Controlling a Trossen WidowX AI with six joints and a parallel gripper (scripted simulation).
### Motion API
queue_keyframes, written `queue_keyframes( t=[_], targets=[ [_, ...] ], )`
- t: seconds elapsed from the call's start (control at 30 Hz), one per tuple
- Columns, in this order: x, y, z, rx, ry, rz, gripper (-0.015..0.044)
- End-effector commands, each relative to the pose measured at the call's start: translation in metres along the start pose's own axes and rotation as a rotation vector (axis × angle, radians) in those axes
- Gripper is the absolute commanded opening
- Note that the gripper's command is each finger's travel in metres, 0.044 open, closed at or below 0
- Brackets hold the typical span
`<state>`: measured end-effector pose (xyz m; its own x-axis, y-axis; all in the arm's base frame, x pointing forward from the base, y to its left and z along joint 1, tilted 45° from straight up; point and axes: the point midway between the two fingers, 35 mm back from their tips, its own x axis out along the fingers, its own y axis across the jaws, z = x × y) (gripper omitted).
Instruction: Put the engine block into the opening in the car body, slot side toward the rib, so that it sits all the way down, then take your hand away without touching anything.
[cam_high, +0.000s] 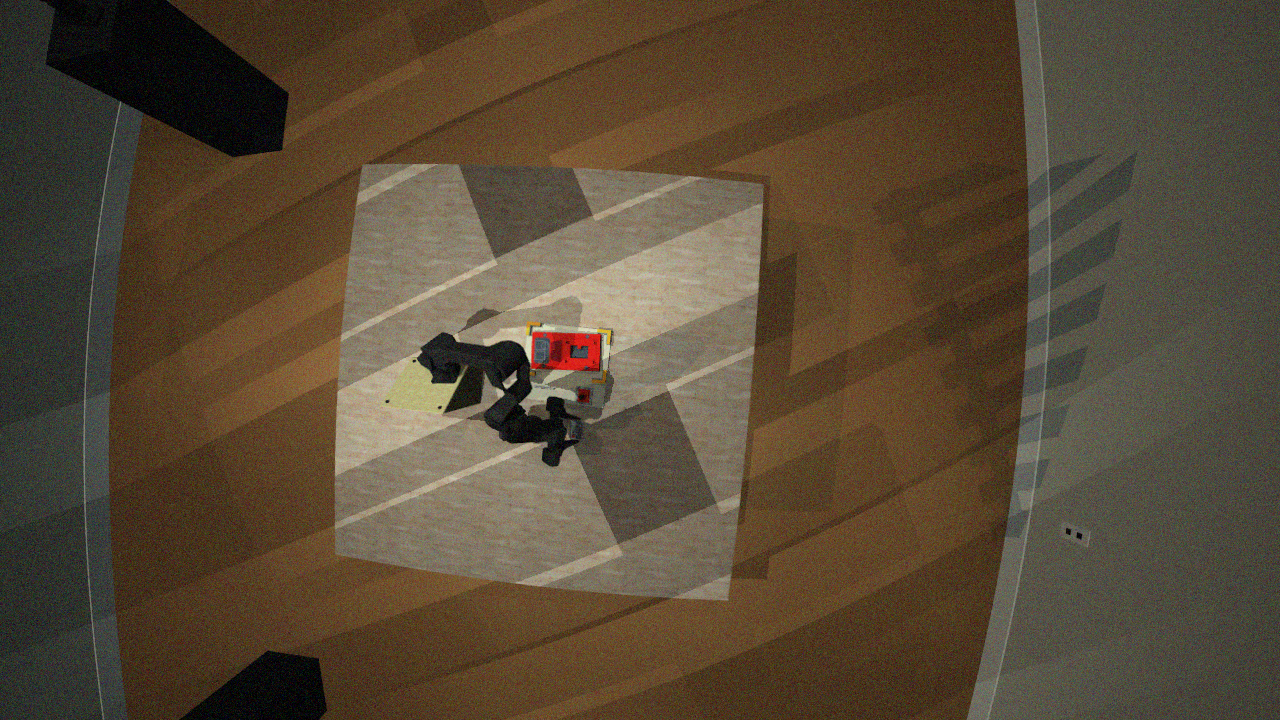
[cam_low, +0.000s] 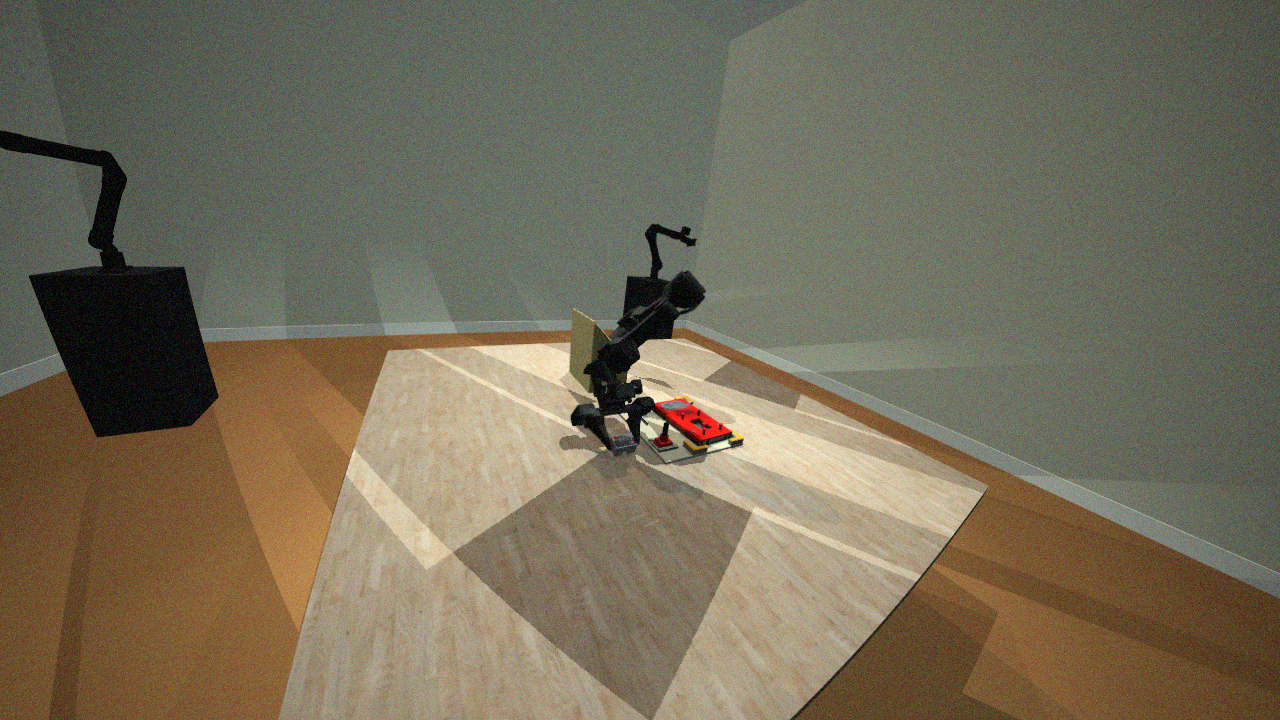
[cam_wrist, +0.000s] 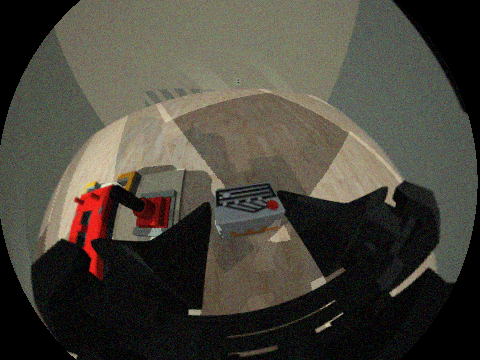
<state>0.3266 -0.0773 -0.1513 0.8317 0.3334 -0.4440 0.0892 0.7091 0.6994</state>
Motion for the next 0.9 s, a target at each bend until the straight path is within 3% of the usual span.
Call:
queue_keyframes(
  t=[0.0,0.07,0.6,0.87],
  targets=[
    [0.0,0.0,0.0,0.0,0.001,0.0,0.0394],
    [0.0,0.0,0.0,0.0,0.001,0.0,0.044],
    [-0.045,-0.001,0.005,0.005,0.015,-0.004,0.044],
    [-0.041,-0.003,0.006,0.008,0.009,-0.011,0.044]
  ],
)
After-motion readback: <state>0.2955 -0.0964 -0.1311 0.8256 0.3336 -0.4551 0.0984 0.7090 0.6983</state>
